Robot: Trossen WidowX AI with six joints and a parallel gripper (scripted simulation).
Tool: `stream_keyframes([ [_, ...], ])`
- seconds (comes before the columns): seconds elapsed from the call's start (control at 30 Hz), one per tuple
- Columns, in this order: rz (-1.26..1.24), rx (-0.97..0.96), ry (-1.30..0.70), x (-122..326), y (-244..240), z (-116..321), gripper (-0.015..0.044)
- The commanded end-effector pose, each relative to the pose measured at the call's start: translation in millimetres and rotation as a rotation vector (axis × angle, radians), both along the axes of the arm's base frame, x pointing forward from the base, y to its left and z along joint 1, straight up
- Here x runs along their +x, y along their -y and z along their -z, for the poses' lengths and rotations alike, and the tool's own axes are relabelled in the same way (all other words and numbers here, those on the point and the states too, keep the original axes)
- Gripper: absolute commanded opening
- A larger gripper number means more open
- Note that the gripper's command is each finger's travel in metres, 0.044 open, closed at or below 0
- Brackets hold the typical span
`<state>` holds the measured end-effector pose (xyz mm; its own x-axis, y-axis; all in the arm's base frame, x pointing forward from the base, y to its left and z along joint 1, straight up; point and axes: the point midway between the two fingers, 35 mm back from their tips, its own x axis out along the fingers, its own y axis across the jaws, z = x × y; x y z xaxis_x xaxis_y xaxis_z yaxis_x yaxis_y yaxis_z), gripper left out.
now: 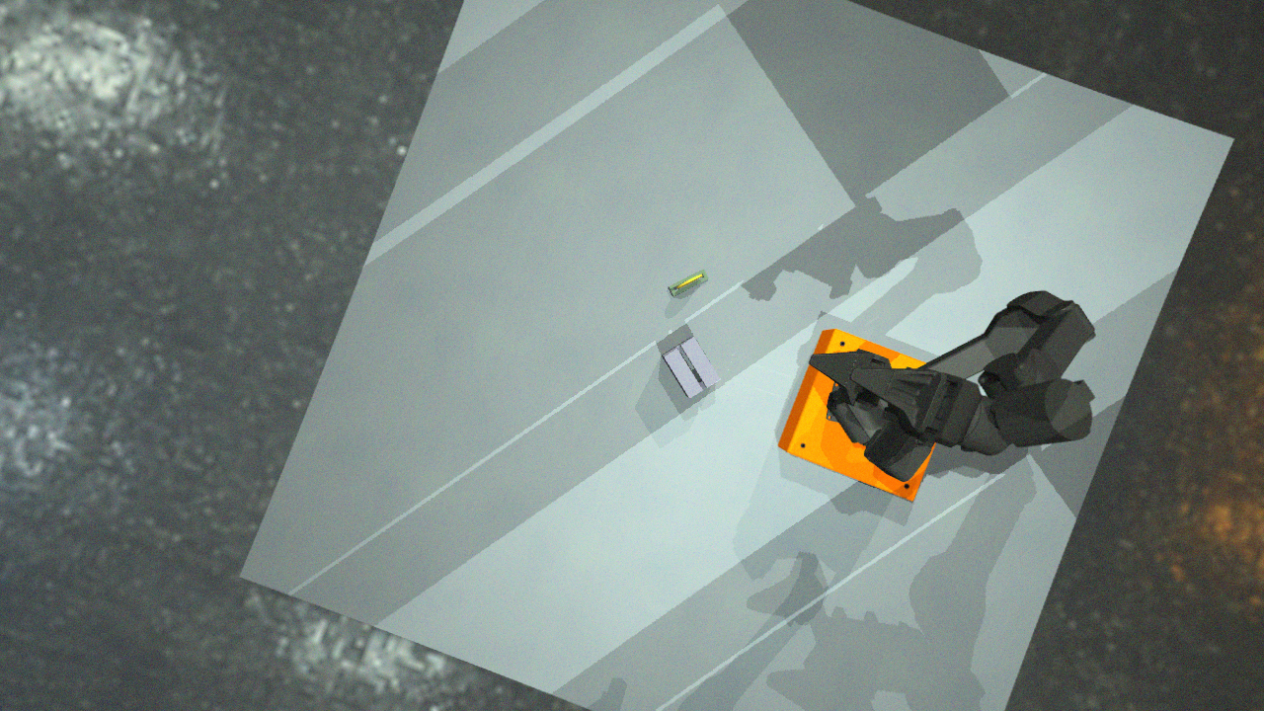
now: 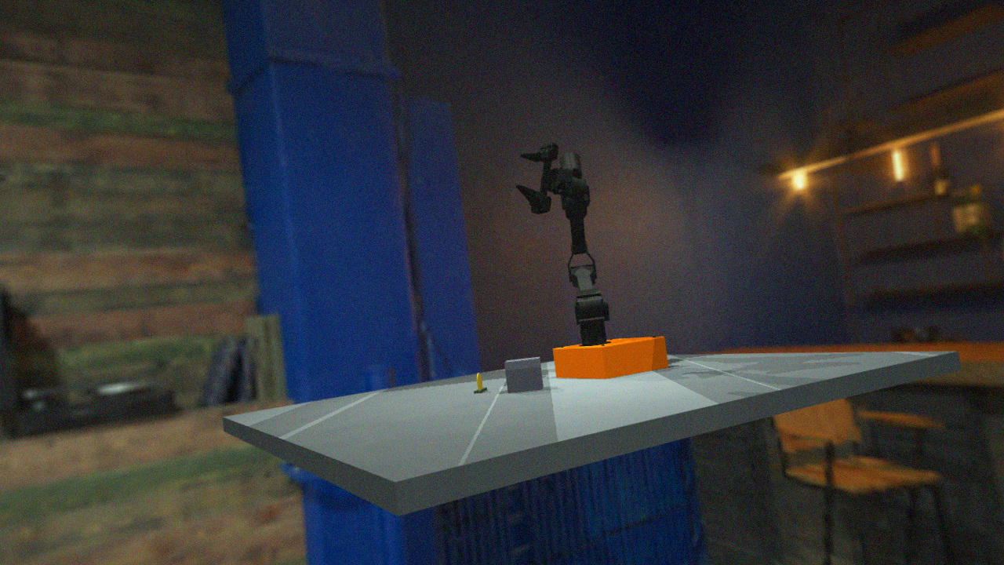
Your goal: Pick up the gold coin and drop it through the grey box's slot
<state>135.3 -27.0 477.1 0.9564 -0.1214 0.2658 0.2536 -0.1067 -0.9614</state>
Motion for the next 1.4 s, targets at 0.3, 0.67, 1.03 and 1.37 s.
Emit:
stream_keyframes([
  [0.3, 0.059, -0.095, -0.195, 70.3, -39.7, 30.7, 0.0161],
  [0.67, 0.183, -0.004, -0.756, 185.3, -14.8, 157.8, 0.0161],
  [1.03, 0.42, 0.534, -1.346, 200.0, 86.8, 324.3, 0.0161],
  [1.37, 0.568, 0.959, -1.569, 163.8, 124.3, 397.6, 0.0161],
])
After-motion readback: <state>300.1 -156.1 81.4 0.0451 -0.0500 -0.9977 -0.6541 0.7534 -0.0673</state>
